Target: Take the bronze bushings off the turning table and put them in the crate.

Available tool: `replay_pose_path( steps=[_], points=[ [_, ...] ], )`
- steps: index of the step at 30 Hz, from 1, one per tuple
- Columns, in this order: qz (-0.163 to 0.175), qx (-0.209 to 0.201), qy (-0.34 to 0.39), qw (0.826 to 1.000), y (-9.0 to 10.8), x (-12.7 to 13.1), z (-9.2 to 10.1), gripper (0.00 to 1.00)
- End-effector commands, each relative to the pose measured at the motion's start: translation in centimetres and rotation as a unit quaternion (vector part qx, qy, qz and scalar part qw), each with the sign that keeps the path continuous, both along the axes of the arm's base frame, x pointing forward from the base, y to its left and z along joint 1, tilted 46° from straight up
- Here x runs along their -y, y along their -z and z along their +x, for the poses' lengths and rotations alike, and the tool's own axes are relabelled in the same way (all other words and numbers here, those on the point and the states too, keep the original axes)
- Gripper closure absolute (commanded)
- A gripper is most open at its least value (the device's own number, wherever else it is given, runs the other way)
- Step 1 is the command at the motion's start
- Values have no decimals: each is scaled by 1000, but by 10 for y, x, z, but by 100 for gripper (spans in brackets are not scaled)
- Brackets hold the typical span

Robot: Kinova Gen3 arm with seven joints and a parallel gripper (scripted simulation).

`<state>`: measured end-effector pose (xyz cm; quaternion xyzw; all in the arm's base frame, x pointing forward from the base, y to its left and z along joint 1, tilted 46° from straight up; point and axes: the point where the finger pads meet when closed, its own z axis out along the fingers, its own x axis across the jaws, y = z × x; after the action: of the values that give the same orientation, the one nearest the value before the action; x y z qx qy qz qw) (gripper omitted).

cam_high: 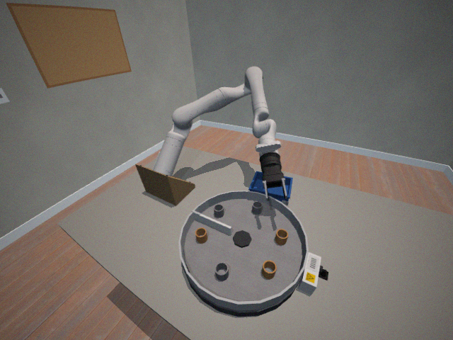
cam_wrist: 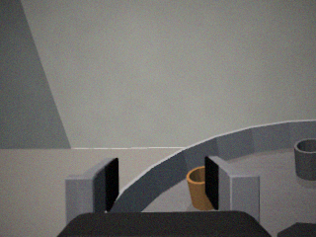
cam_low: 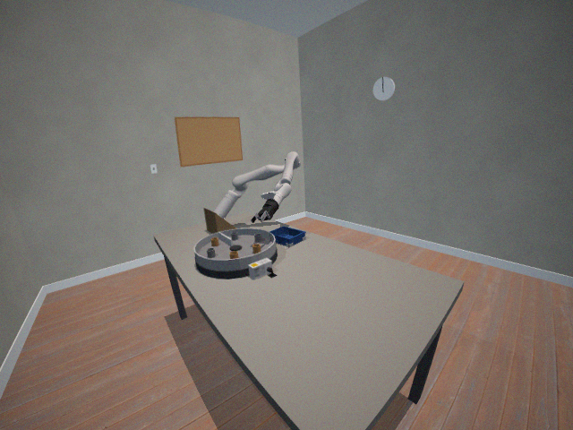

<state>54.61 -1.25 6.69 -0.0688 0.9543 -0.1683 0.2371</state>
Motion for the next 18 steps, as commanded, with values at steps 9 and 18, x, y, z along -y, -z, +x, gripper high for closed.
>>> replay_pose_path(
  steps=[9,18],
  points=[
    [0,1,1,1000,-1,1,0,0],
    [0,1,1,1000,-10,6,-3,0]
  ],
)
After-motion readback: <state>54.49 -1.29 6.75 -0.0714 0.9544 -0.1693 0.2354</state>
